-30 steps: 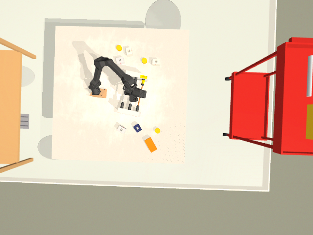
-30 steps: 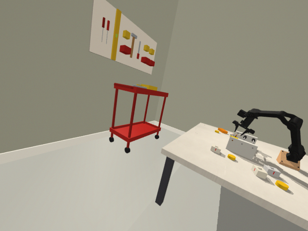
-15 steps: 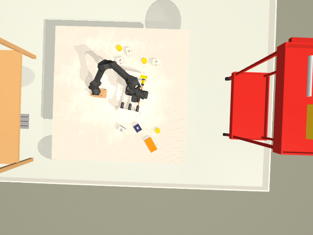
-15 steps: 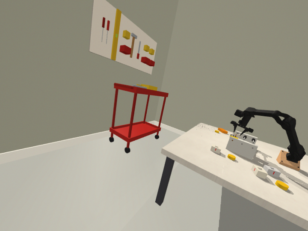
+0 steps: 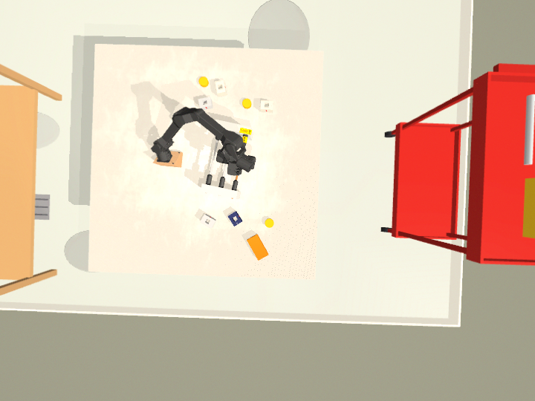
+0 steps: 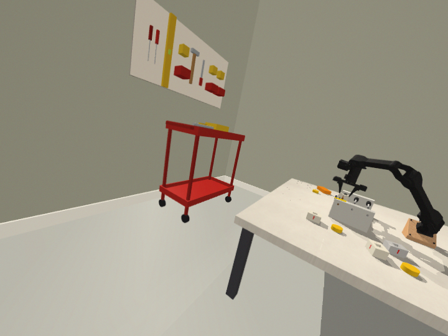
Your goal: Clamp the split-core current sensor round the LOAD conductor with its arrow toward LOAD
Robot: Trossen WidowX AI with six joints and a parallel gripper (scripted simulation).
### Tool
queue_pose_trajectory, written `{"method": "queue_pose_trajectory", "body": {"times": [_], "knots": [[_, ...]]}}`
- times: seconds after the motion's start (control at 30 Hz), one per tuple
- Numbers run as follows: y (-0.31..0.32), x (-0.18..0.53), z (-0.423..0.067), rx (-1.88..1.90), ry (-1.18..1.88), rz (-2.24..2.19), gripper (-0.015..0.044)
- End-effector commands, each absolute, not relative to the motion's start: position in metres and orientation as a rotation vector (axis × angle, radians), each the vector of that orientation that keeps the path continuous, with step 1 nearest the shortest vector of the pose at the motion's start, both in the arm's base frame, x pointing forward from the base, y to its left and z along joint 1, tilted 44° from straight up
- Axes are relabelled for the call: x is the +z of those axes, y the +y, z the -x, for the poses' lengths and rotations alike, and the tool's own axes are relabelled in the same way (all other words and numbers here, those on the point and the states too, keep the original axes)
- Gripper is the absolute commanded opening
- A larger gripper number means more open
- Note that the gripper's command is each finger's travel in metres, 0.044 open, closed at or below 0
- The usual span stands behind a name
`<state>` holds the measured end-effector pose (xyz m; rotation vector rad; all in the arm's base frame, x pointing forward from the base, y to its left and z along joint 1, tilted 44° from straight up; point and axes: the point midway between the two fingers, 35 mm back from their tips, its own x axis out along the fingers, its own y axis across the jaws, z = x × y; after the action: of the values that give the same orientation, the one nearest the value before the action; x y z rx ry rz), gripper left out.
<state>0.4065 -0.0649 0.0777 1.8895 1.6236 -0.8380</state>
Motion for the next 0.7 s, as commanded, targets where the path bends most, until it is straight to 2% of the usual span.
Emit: {"method": "queue_pose_trajectory", "body": {"times": [0.0, 0.37, 0.67], "knots": [[-0.0648, 0.0782, -0.4062, -0.84, 1.622, -1.893, 0.0157], [-0.0648, 0.0782, -0.4062, -0.84, 1.622, -1.893, 0.044], [-0.0595, 0.0727, -0.4071, -0.84, 1.624, -1.891, 0.044]]}}
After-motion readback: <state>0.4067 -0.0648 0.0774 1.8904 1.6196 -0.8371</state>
